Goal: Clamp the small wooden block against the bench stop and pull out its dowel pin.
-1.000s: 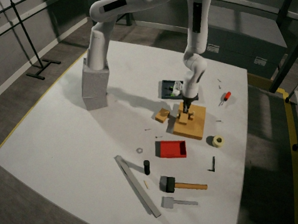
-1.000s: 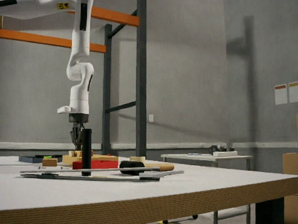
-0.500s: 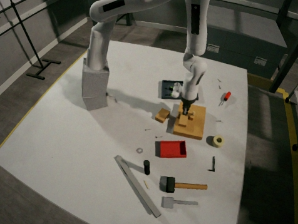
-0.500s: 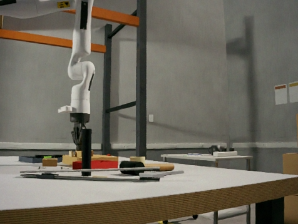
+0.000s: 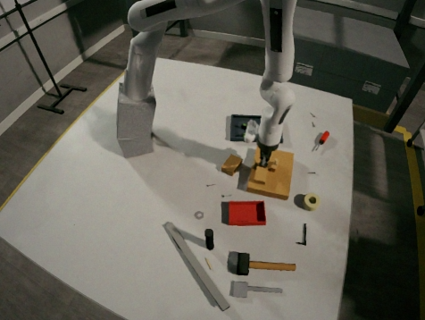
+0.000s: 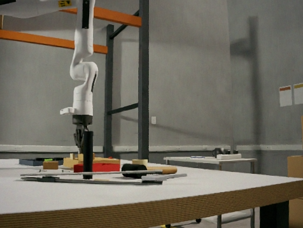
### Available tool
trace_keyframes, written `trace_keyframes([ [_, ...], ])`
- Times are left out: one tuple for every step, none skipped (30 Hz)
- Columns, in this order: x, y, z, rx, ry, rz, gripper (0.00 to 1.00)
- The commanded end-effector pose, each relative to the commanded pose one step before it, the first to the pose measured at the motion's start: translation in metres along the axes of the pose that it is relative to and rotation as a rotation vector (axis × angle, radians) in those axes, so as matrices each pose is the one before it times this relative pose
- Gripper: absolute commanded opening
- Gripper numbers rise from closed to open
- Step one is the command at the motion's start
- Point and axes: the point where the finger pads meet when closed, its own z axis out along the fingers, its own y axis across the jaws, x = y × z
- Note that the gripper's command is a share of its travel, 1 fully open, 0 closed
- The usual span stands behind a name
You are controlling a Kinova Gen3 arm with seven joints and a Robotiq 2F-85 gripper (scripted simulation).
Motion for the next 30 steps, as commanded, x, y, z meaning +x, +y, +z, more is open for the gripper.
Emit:
trace_keyframes([
  [-0.00071, -0.00280, -0.00064, 0.00038, -0.00109, 0.00001, 0.10],
  [0.00000, 0.00000, 0.00000, 0.00000, 0.00000, 0.00000, 0.10],
  [0.00000, -0.00084, 0.00000, 0.00000, 0.00000, 0.00000, 0.10],
  [0.00000, -0.00083, 0.00000, 0.00000, 0.00000, 0.00000, 0.10],
  [0.00000, -0.00082, 0.00000, 0.00000, 0.00000, 0.00000, 0.10],
  [0.00000, -0.00081, 0.00000, 0.00000, 0.00000, 0.00000, 0.10],
  [0.00000, -0.00080, 0.00000, 0.00000, 0.00000, 0.00000, 0.10],
  [0.00000, -0.00080, 0.00000, 0.00000, 0.00000, 0.00000, 0.10],
  [0.00000, -0.00079, 0.00000, 0.00000, 0.00000, 0.00000, 0.10],
  [0.00000, -0.00077, 0.00000, 0.00001, 0.00000, 0.00000, 0.10],
  [0.00000, -0.00076, 0.00000, 0.00000, 0.00000, 0.00000, 0.10],
  [0.00000, -0.00075, 0.00000, 0.00000, 0.00000, 0.00000, 0.10],
  [0.00000, -0.00074, 0.00000, 0.00000, 0.00000, 0.00000, 0.10],
  [0.00000, -0.00073, 0.00000, 0.00000, 0.00000, 0.00000, 0.10],
  [0.00000, -0.00072, 0.00000, 0.00000, 0.00000, 0.00000, 0.10],
  [0.00000, -0.00071, 0.00000, 0.00000, 0.00000, 0.00000, 0.10],
  [0.00000, -0.00069, 0.00000, 0.00000, 0.00000, 0.00000, 0.10],
  [0.00000, 0.00000, 0.00000, 0.00000, 0.00000, 0.00000, 0.10],
  [0.00000, 0.00000, 0.00000, 0.00000, 0.00000, 0.00000, 0.10],
  [0.00000, -0.00068, 0.00000, 0.00000, 0.00000, 0.00000, 0.10],
  [0.00000, -0.00067, 0.00000, 0.00000, 0.00000, 0.00000, 0.10],
  [0.00000, -0.00066, 0.00000, 0.00000, 0.00000, 0.00000, 0.10],
  [0.00000, -0.00065, 0.00000, 0.00000, 0.00000, 0.00000, 0.10],
  [0.00000, -0.00064, 0.00000, 0.00000, 0.00000, 0.00000, 0.10],
  [0.00000, -0.00063, 0.00000, 0.00000, 0.00000, 0.00000, 0.10],
  [0.00000, -0.00061, 0.00000, 0.00000, 0.00000, 0.00000, 0.10],
  [0.00000, -0.00060, 0.00000, 0.00000, 0.00000, 0.00000, 0.10],
  [0.00000, -0.00059, 0.00000, 0.00000, 0.00000, 0.00000, 0.10],
  [0.00000, -0.00057, 0.00000, 0.00000, 0.00000, 0.00000, 0.10],
  [0.00000, -0.00056, 0.00000, 0.00000, 0.00000, 0.00000, 0.10],
])
